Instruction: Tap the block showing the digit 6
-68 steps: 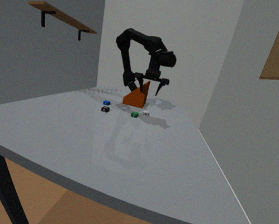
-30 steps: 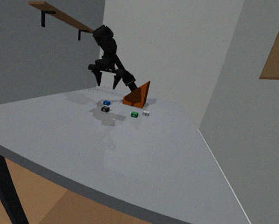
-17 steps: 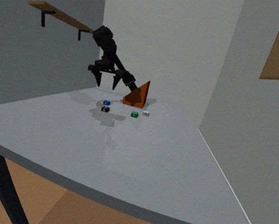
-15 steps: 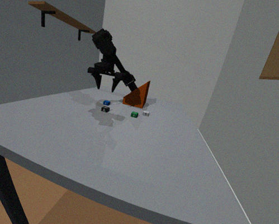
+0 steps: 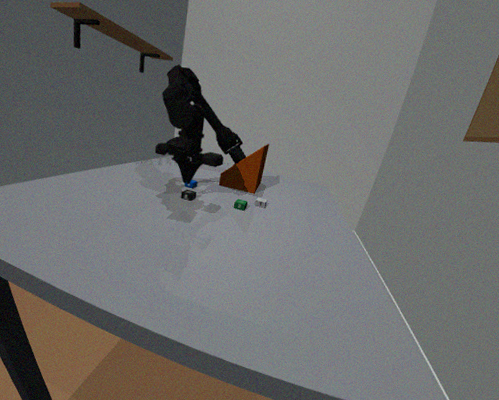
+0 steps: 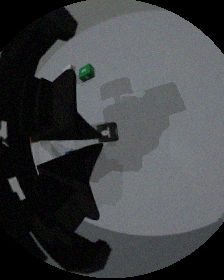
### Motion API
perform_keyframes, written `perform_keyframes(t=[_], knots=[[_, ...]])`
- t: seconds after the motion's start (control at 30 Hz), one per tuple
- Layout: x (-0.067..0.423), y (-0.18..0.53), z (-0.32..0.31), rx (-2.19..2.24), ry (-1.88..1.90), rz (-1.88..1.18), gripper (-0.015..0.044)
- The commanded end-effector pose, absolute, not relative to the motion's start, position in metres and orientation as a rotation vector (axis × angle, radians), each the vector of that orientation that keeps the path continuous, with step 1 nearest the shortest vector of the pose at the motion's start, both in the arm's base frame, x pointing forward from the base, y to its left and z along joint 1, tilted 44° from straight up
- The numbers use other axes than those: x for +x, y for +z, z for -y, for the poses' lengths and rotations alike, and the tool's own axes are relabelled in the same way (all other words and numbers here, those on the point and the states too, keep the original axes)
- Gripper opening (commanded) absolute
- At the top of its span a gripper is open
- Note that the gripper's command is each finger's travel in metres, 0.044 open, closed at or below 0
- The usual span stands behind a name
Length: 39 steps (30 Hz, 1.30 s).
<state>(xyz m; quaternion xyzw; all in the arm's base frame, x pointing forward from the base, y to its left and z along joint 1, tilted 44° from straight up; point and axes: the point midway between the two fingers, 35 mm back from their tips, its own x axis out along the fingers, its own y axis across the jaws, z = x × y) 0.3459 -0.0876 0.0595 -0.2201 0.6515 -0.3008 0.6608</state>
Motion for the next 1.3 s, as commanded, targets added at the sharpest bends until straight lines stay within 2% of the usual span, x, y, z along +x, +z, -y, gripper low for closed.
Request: perform_keyframes(t=[0.0, 0.97, 1.23, 1.27], knots=[[0.346, 0.059, 0.089, -0.503, -0.680, -1.473, 0.0020], [0.345, 0.037, 0.109, -0.504, -0.681, -1.473, 0.0020], [0.346, 0.059, 0.089, -0.503, -0.680, -1.473, 0.0020], [0.346, 0.058, 0.087, -0.503, -0.678, -1.473, 0.0046]])
